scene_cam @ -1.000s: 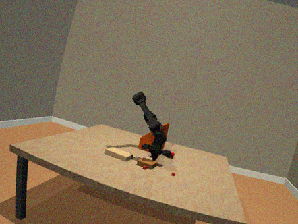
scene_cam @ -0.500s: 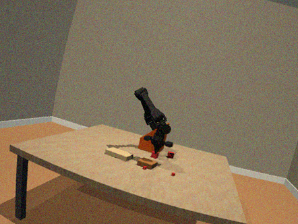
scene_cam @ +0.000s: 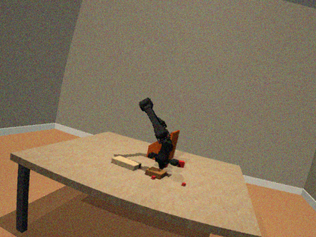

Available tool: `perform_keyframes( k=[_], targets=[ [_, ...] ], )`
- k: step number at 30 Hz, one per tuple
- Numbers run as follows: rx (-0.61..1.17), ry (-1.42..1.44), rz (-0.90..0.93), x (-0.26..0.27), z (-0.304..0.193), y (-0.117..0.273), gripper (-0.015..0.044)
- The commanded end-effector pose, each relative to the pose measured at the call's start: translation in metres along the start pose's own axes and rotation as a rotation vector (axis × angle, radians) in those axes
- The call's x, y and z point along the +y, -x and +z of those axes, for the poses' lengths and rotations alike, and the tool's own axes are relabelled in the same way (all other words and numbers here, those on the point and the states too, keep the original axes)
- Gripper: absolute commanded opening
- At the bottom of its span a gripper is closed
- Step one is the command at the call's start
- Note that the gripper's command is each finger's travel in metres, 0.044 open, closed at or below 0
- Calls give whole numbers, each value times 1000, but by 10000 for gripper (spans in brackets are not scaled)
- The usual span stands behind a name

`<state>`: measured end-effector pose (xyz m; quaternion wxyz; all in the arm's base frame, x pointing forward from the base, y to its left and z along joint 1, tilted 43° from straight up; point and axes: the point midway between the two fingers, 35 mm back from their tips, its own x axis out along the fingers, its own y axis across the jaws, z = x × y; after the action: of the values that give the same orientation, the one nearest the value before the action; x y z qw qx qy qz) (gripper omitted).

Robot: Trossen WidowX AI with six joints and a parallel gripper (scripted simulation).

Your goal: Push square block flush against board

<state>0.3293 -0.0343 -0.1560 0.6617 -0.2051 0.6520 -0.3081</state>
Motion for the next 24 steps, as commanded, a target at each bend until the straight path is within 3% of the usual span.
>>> perform_keyframes(
  k=[1,24],
  targets=[
    [-20,5,0,2,5,1,0],
    [-21,4,0,3,31,2,0]
  ],
)
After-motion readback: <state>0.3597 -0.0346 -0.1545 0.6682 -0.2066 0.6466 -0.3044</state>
